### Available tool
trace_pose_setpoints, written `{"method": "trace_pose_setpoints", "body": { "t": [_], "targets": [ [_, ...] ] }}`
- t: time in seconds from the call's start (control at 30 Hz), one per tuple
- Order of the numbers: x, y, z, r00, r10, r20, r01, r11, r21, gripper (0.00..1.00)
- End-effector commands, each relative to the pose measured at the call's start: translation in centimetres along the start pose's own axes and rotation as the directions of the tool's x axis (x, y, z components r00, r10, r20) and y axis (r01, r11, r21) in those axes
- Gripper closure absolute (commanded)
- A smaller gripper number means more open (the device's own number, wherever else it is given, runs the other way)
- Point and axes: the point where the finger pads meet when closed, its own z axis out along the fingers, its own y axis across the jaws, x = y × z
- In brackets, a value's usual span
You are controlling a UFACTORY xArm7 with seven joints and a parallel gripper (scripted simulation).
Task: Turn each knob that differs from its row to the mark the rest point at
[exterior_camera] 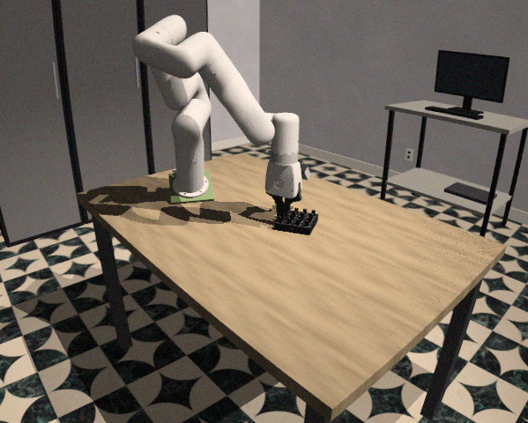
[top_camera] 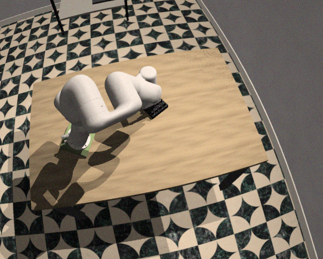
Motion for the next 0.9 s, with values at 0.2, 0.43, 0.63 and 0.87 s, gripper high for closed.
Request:
{"method": "trace_pose_setpoints", "body": {
  "t": [0.2,0.43,0.63,0.87],
  "targets": [
    [0.03,0.12,-0.09,0.985,0.173,0.001,-0.173,0.985,-0.005,0.92],
    [0.03,0.12,-0.09,0.94,0.34,0.0,-0.34,0.94,-0.005,0.92],
    [0.03,0.12,-0.09,0.875,0.485,-0.001,-0.485,0.875,-0.005,0.92],
    [0.03,0.12,-0.09,0.802,0.598,-0.001,-0.598,0.802,-0.005,0.92]
  ]
}}
